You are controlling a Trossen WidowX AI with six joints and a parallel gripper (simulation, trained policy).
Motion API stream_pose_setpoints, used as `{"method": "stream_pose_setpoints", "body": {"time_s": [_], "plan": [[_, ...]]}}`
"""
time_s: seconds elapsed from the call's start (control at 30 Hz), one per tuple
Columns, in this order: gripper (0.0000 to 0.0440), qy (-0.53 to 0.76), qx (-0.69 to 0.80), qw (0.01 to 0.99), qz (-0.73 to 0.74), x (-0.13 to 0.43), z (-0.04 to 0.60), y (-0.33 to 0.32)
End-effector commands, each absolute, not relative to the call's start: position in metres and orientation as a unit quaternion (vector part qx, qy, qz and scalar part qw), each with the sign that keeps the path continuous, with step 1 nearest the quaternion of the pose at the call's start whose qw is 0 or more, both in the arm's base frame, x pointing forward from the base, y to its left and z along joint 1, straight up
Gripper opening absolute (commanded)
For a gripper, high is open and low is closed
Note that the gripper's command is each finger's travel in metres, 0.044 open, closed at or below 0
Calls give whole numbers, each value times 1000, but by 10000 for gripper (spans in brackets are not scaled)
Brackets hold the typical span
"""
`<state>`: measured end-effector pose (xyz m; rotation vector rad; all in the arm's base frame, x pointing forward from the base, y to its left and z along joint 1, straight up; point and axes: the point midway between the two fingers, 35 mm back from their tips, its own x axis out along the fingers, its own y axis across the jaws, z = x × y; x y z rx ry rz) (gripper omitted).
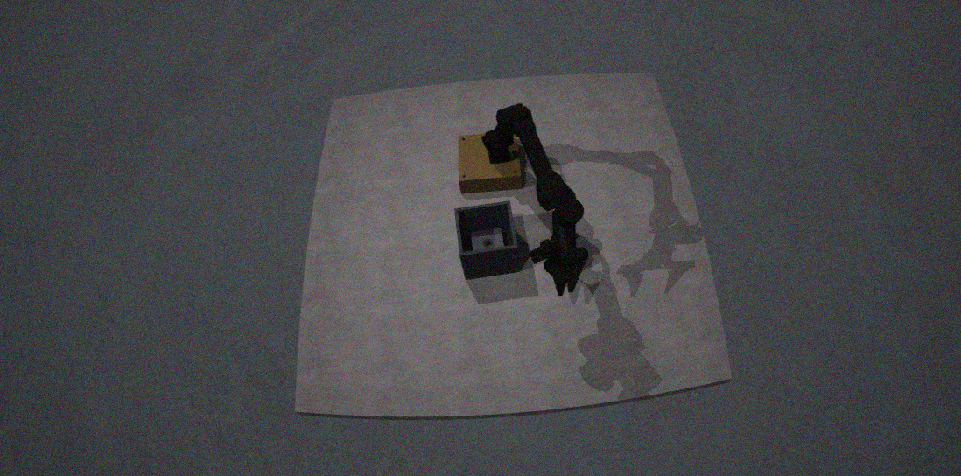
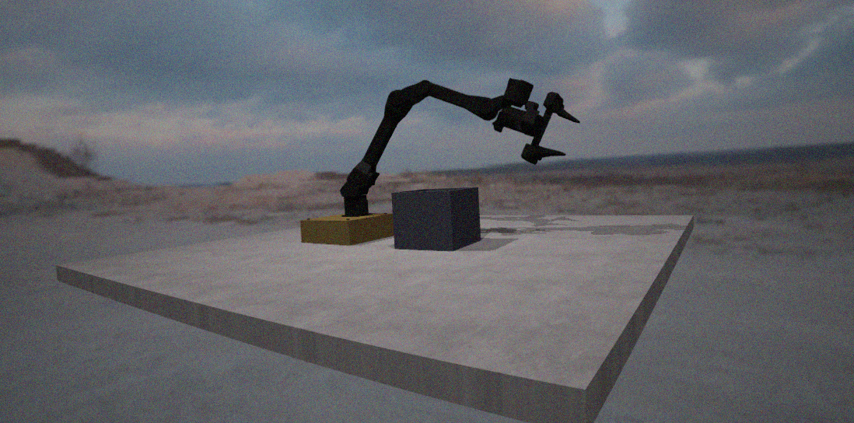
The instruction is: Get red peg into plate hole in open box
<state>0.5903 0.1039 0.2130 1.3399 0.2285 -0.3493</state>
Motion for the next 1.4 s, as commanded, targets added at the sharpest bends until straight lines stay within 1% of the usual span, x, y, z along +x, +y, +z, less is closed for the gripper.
{"method": "stream_pose_setpoints", "body": {"time_s": [0.0, 0.27, 0.5, 0.93, 1.37], "plan": [[422, 160, 622, 749, -166, 567, 203, 125], [417, 288, 620, 705, -189, 497, 187, 168], [415, 377, 602, 668, -220, 429, 180, 182], [411, 485, 549, 621, -279, 321, 168, 165], [422, 559, 491, 574, -340, 238, 143, 142]]}}
